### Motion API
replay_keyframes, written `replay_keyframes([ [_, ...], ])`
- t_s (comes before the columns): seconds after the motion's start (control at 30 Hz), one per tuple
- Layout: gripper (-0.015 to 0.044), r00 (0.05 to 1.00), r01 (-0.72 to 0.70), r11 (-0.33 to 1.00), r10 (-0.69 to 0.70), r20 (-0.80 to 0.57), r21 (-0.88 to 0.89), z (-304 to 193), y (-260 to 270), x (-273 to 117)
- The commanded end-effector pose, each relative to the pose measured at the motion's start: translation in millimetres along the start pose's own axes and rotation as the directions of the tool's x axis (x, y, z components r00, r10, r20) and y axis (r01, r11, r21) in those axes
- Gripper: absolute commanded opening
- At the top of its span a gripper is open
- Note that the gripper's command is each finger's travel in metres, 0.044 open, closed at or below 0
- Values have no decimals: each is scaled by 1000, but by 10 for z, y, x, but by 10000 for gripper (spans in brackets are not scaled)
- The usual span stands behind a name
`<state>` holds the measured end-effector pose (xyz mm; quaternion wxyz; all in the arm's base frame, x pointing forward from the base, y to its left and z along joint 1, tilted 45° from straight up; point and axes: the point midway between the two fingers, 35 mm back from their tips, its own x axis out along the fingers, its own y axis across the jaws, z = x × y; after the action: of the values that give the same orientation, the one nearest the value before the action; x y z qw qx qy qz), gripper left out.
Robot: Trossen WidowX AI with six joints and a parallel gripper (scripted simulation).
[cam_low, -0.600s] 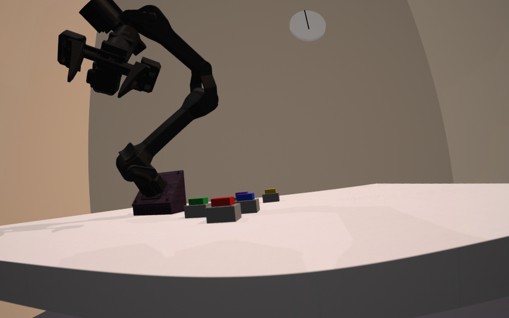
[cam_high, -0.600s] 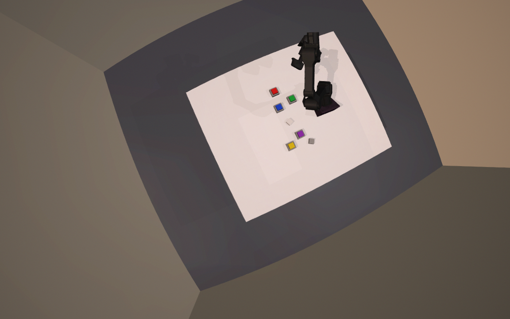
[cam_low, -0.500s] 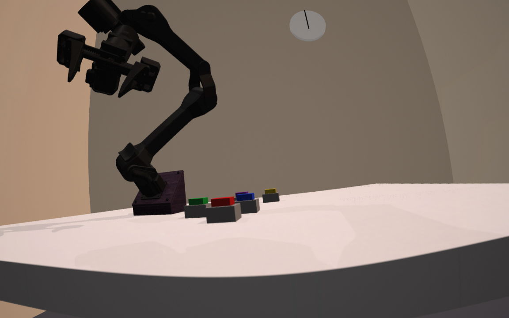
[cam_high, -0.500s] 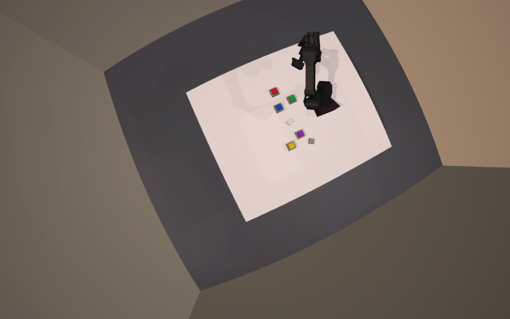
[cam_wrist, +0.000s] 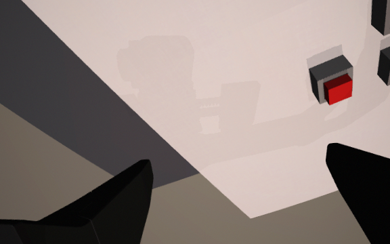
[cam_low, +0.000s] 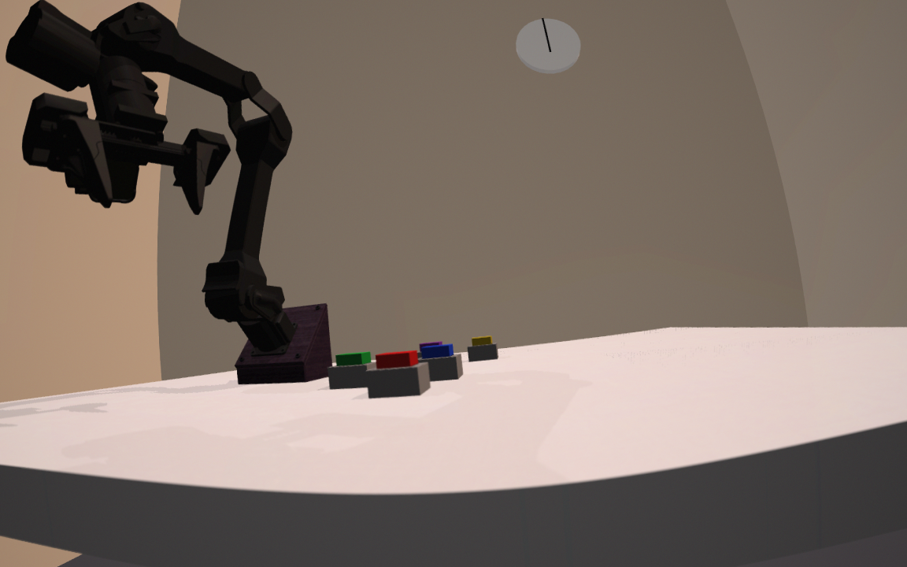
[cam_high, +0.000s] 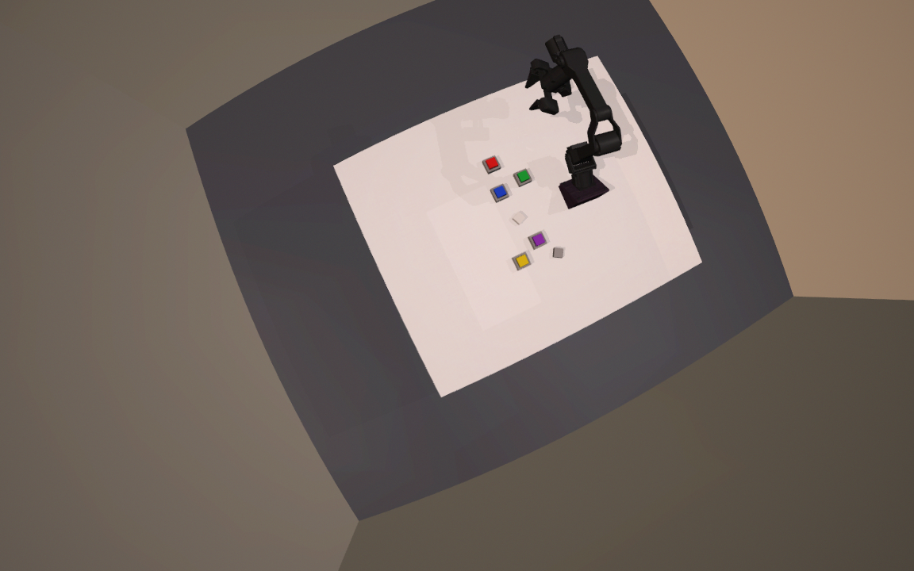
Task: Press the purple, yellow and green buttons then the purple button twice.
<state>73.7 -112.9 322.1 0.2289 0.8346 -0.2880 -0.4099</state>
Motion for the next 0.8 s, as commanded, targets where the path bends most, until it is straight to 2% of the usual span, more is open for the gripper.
replay_keyframes([
  [0.0,400,985,173,974,-175,-1,-148,-3,-11,263],
  [0.17,400,924,371,864,-382,37,-340,-84,-149,631],
  [0.33,400,828,520,664,-547,125,-538,-224,-435,987],
  [0.57,400,679,600,251,-662,317,-760,-448,-1069,1363],
  [0.77,400,584,533,-171,-634,506,-829,-582,-1773,1512],
])
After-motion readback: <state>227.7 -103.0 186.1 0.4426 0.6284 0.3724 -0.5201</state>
